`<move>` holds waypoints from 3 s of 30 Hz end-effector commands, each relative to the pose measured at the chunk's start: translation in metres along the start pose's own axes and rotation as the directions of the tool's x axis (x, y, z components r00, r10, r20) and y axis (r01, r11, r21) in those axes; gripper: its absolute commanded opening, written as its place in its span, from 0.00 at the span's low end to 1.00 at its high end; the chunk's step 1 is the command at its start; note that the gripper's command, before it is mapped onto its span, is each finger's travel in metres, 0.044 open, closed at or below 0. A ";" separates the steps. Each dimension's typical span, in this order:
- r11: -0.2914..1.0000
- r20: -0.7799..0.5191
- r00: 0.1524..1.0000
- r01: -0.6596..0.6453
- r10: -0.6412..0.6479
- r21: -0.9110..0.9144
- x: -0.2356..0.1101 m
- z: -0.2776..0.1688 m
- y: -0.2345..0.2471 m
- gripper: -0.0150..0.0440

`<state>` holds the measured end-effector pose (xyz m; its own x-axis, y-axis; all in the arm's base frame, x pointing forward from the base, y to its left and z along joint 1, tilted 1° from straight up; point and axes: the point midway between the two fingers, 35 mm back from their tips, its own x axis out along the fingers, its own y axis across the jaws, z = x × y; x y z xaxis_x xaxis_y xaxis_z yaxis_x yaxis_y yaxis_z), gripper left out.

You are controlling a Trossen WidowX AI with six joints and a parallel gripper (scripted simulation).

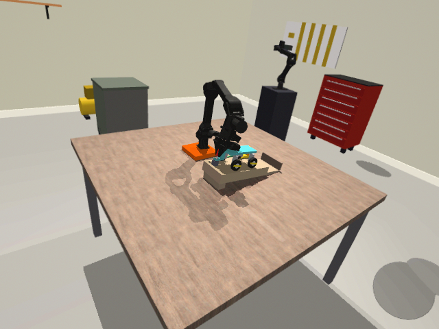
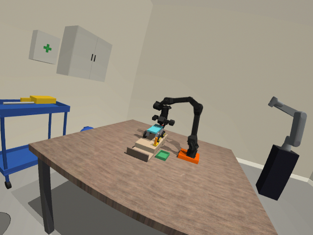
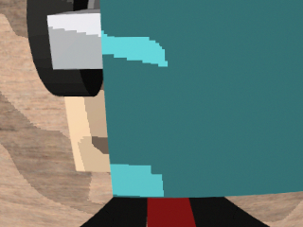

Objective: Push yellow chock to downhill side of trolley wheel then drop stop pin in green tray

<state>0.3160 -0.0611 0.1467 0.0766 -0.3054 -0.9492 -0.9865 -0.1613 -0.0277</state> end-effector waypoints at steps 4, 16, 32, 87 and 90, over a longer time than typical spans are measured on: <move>1.000 0.000 1.000 0.001 -0.001 0.000 -0.001 0.000 0.000 0.25; 1.000 -0.002 1.000 0.000 0.000 -0.002 -0.011 -0.001 0.001 0.25; 1.000 -0.002 1.000 0.000 0.000 -0.002 -0.026 -0.002 0.001 0.25; 1.000 -0.004 1.000 -0.004 0.004 -0.004 -0.037 -0.038 0.052 0.25; 1.000 -0.004 1.000 -0.005 0.005 -0.004 -0.037 -0.039 0.063 0.25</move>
<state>0.2638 -0.0953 0.1926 0.0690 -0.3140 -0.9469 -0.9868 -0.1608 -0.0186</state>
